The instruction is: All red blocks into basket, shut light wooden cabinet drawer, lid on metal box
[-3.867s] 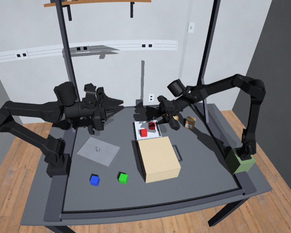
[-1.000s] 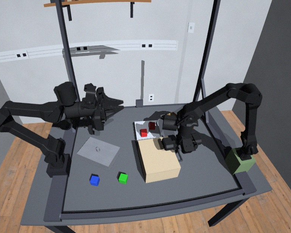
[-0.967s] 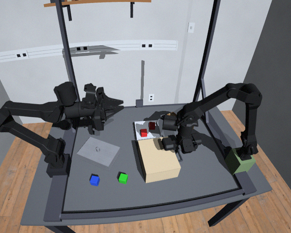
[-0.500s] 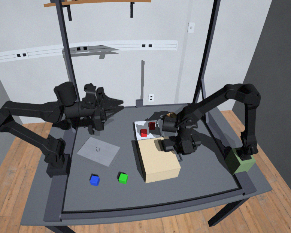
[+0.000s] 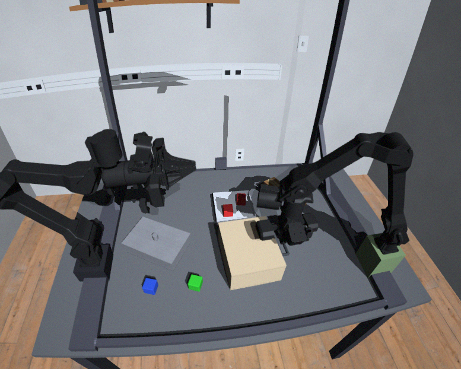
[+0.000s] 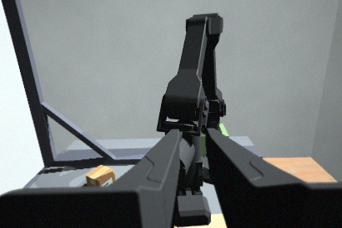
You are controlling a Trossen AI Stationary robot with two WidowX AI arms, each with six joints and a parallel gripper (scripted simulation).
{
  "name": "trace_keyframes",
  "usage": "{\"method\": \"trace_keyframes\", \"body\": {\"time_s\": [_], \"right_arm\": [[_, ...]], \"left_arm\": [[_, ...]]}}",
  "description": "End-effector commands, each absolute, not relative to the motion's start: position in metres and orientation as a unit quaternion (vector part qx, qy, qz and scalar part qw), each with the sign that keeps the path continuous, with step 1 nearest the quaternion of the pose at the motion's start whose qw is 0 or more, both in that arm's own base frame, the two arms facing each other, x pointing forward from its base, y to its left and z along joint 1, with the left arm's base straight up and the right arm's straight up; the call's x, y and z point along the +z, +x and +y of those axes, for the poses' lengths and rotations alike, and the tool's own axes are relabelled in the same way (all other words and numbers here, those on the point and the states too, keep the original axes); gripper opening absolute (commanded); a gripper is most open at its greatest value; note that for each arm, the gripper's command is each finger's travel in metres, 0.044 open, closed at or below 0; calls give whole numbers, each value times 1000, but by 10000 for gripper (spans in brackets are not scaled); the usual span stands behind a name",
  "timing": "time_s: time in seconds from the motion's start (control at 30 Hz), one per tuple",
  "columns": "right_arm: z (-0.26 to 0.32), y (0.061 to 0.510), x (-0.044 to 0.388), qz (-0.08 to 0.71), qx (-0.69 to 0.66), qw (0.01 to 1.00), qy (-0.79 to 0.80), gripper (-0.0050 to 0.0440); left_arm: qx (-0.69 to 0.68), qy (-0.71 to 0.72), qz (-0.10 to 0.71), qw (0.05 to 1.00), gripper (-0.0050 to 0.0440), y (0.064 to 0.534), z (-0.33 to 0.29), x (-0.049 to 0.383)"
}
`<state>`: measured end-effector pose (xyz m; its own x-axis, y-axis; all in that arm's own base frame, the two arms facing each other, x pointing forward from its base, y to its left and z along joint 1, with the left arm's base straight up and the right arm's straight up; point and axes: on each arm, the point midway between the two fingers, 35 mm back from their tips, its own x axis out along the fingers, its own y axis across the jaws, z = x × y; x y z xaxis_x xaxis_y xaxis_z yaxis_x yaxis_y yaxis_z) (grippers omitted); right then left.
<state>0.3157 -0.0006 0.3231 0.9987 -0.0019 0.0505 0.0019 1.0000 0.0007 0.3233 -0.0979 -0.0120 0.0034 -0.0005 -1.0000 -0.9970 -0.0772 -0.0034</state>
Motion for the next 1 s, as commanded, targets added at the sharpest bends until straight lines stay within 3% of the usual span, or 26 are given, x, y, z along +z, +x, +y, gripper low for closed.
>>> {"method": "trace_keyframes", "body": {"time_s": [0.0, 0.27, 0.47, 0.97], "right_arm": [[-1, 312, 330, -37, 0, 999, -1, 0], [-1, 312, 330, -37, 0, 999, -1, 0], [-2, 318, 339, -36, -1, 999, 16, 0], [-19, 371, 318, 105, -55, 951, 287, -20]], "left_arm": [[504, -535, 471, 488, -5, 333, -100, -1], [504, -535, 471, 488, -50, 333, -100, -1], [504, -535, 471, 488, -50, 333, -100, -1], [504, -535, 471, 488, -50, 333, -100, -1]]}}
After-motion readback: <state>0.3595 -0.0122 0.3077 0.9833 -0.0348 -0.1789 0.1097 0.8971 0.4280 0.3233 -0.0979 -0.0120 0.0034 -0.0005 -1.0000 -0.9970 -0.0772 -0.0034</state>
